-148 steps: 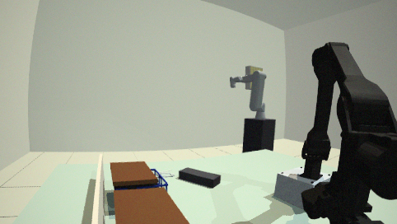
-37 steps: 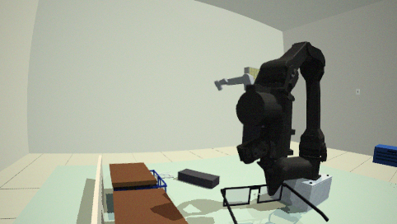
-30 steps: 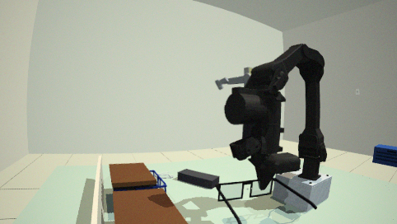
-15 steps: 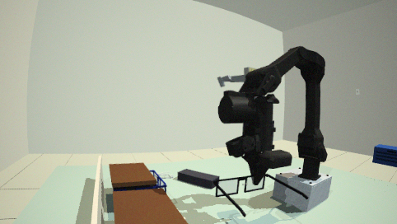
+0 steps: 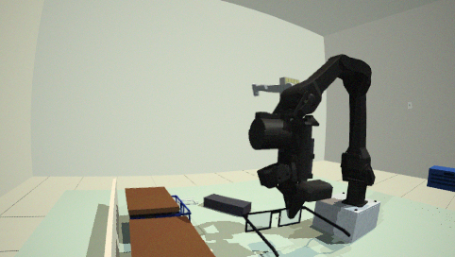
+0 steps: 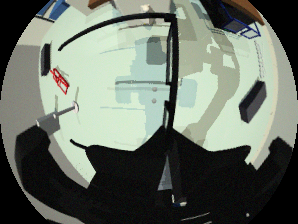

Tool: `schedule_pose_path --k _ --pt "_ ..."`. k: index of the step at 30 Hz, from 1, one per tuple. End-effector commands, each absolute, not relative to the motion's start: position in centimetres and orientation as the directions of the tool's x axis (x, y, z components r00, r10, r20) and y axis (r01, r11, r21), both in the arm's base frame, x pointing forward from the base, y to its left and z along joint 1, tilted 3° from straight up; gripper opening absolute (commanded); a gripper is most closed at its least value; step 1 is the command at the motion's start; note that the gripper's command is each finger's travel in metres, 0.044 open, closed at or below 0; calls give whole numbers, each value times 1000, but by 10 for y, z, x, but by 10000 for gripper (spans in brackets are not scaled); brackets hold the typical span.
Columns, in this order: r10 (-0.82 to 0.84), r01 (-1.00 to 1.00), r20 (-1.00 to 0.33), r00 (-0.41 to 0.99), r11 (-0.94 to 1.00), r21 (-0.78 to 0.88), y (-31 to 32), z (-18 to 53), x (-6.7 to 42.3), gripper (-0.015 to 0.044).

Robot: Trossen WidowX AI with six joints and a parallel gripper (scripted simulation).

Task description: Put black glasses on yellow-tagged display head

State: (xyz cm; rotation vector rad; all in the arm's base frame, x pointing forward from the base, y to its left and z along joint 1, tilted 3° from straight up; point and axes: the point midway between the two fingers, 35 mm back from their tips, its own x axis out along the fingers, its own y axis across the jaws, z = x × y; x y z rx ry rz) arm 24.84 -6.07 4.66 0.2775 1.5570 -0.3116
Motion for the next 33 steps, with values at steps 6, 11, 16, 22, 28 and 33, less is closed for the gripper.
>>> schedule_pose_path --k 6,11,16,22,28,33 --pt "-23 361 -1000 -14 932 -27 -62 35 249 0" --pt "-23 361 -1000 -14 932 -27 -62 30 249 0" --pt "-23 361 -1000 -14 932 -27 -62 24 250 0" --pt "-23 361 -1000 -14 932 -27 -62 17 250 0" --pt "-23 361 -1000 -14 932 -27 -63 10 249 0" --pt "-23 361 -1000 -14 932 -27 -63 5 249 0"
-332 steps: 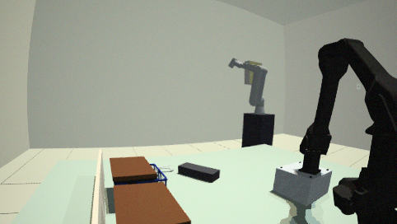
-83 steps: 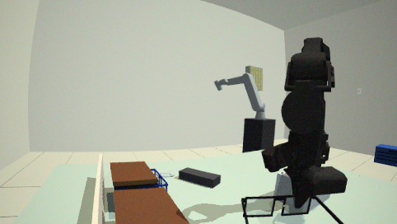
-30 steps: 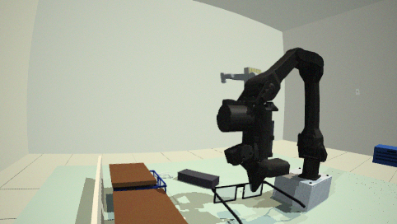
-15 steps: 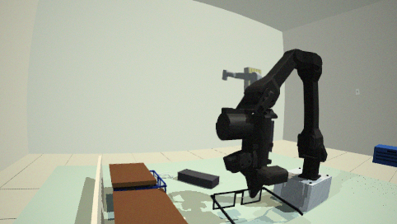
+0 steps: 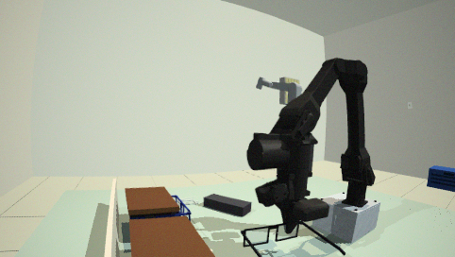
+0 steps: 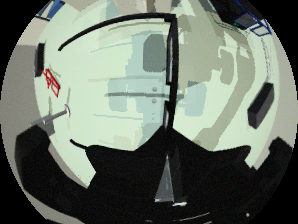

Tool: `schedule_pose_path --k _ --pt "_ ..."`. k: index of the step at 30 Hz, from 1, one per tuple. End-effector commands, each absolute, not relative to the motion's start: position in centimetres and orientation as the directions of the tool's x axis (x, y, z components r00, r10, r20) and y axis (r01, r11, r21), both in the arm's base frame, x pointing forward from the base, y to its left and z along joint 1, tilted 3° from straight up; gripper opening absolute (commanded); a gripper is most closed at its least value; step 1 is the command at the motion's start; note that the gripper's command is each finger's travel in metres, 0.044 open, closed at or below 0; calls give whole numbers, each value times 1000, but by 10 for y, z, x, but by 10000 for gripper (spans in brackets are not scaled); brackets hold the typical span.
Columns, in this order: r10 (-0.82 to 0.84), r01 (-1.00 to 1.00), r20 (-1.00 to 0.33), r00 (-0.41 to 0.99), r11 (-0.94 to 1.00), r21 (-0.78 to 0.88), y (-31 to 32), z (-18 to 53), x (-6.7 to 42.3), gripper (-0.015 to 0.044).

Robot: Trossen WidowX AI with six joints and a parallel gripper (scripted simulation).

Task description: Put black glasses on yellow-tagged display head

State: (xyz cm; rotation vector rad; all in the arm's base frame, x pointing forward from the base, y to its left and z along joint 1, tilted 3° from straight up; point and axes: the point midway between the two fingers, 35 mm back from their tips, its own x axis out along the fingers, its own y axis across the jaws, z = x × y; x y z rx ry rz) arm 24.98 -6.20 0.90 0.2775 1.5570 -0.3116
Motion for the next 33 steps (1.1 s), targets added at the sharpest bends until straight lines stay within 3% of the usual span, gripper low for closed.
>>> schedule_pose_path --k 1,33 --pt "-23 361 -1000 -14 932 -27 -63 4 249 0" --pt "-23 361 -1000 -15 932 -27 -62 -31 244 0"
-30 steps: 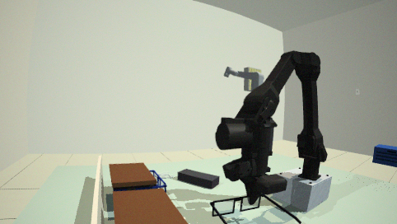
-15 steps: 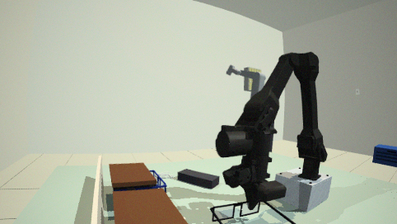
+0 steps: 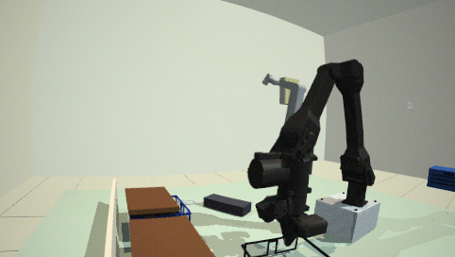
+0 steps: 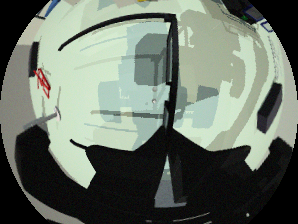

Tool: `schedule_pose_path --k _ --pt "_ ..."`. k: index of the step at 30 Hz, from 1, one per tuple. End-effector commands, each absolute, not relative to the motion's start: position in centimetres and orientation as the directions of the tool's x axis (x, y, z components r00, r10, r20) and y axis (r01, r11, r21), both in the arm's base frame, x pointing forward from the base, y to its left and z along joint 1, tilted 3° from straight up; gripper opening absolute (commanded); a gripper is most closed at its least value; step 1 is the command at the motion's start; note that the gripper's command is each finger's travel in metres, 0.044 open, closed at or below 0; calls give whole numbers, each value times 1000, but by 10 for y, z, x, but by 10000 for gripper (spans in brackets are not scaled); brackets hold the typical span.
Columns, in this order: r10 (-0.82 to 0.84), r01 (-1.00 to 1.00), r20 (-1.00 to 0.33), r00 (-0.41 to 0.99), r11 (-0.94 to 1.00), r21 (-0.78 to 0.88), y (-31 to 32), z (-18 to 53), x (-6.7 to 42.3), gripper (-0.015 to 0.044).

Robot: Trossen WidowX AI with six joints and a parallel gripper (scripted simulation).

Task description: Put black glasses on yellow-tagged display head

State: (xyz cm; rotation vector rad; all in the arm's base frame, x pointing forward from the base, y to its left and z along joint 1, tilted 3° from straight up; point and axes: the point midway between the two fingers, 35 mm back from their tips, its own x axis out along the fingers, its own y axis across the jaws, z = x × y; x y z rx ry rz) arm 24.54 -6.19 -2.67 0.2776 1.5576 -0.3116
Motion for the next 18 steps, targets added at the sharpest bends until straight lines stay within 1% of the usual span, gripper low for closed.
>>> schedule_pose_path --k 1,5,9,18 --pt "-23 361 -1000 -15 932 -27 -62 -32 244 0" --pt "-23 361 -1000 -15 932 -27 -62 -35 243 0" --pt "-20 366 -1000 -11 930 -22 -62 -32 244 105" --pt "-20 366 -1000 -12 930 -23 -61 -31 244 107"
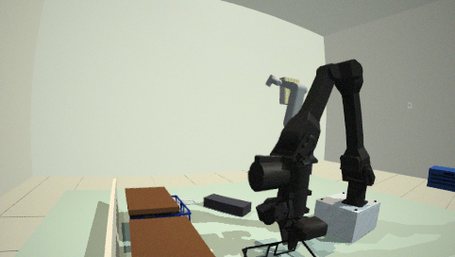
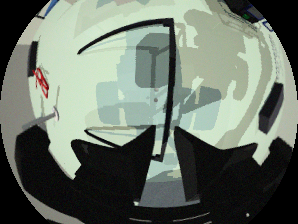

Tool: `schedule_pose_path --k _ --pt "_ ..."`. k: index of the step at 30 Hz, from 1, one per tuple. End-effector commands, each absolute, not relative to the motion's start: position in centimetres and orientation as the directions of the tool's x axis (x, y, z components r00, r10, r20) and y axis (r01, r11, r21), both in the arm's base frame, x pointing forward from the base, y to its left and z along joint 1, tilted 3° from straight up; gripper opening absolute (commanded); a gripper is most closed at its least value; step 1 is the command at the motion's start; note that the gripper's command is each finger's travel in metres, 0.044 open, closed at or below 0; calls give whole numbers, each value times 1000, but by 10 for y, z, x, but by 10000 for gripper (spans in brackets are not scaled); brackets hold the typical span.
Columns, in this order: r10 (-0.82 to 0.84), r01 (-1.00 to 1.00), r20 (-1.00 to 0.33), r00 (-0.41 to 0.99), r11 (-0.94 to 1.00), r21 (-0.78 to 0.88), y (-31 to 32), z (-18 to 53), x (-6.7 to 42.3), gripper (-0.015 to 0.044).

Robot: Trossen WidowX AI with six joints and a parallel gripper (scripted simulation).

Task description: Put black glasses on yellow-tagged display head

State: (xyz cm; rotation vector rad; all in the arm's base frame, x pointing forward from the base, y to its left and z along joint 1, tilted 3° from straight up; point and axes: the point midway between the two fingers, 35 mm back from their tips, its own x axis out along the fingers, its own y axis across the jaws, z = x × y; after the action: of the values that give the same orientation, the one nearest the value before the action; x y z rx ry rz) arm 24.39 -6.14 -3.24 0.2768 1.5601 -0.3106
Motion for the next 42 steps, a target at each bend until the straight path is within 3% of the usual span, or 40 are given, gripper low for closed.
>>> schedule_pose_path --k 1,19,30,34,42 --pt "-20 366 -1000 -12 930 -23 -60 -31 245 107" --pt "-22 361 -1000 -14 932 -26 -51 -24 248 107" --pt "-23 361 -1000 -14 932 -27 -61 25 244 107" --pt "-20 368 -1000 -11 930 -23 -60 20 246 200" --pt "-22 371 -1000 -13 928 -25 -56 22 247 200"
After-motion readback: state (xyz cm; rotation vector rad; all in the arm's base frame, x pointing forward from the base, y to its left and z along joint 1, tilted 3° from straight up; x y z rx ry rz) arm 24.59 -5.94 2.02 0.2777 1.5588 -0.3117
